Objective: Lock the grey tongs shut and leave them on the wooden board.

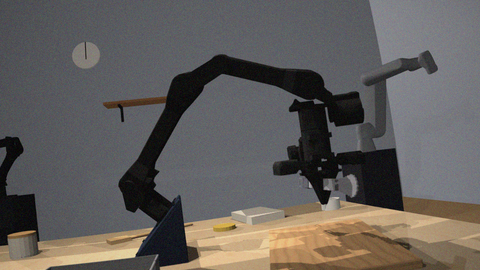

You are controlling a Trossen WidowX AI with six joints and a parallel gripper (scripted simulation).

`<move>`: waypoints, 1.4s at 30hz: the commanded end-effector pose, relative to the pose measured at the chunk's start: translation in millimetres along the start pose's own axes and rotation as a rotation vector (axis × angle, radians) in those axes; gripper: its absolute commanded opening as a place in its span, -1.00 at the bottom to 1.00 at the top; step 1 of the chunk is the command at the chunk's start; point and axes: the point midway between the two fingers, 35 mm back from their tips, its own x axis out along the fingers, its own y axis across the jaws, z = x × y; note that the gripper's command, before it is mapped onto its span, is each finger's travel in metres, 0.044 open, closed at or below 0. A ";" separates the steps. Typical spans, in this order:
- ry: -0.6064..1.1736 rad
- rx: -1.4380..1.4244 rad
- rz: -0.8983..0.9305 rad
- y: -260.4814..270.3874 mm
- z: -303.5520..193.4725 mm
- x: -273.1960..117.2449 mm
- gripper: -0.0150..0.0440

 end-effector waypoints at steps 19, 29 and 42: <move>0.005 -0.005 0.002 3.2 0.6 36.4 -1.00; 0.005 -0.005 0.003 5.4 1.8 50.0 -1.00; 0.000 0.000 0.003 5.3 2.5 49.0 -0.20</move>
